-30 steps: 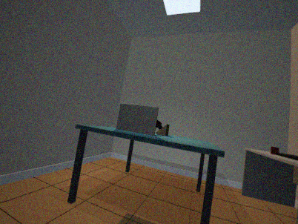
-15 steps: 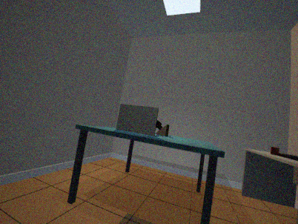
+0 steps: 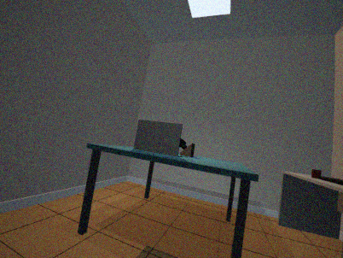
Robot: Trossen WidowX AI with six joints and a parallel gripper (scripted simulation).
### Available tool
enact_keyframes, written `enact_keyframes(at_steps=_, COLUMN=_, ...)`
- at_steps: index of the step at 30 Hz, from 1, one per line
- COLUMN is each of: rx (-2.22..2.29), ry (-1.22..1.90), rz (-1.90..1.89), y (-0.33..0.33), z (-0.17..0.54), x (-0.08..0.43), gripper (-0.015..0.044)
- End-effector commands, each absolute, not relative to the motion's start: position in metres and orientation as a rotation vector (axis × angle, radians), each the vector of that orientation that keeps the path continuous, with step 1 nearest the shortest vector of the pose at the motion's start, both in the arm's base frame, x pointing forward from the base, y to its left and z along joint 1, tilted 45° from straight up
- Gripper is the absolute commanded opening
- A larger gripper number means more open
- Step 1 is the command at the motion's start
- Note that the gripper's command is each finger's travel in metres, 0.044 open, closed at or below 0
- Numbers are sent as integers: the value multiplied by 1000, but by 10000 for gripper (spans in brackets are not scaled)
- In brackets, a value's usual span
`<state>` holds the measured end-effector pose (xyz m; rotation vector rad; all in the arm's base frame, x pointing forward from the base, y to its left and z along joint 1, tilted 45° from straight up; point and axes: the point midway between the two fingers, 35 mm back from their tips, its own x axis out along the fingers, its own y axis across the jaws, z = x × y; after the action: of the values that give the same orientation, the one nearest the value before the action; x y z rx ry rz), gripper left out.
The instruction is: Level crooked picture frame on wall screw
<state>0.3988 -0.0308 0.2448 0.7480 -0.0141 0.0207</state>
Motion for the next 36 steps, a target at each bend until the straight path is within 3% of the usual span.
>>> enact_keyframes(at_steps=1, rx=772, ry=-13, rz=19, y=-31, z=245, x=399, gripper=0)
enact_keyframes(at_steps=8, rx=803, ry=-13, rz=20, y=-31, z=245, x=399, gripper=0)
enact_keyframes(at_steps=18, rx=786, ry=-14, rz=21, y=-31, z=245, x=399, gripper=260)
enact_keyframes(at_steps=23, rx=770, ry=-14, rz=21, y=-32, z=246, x=392, gripper=260)
enact_keyframes(at_steps=32, rx=548, ry=-13, rz=19, y=-35, z=244, x=311, gripper=260)
enact_keyframes(at_steps=36, rx=512, ry=-12, rz=19, y=-35, z=241, x=299, gripper=260)
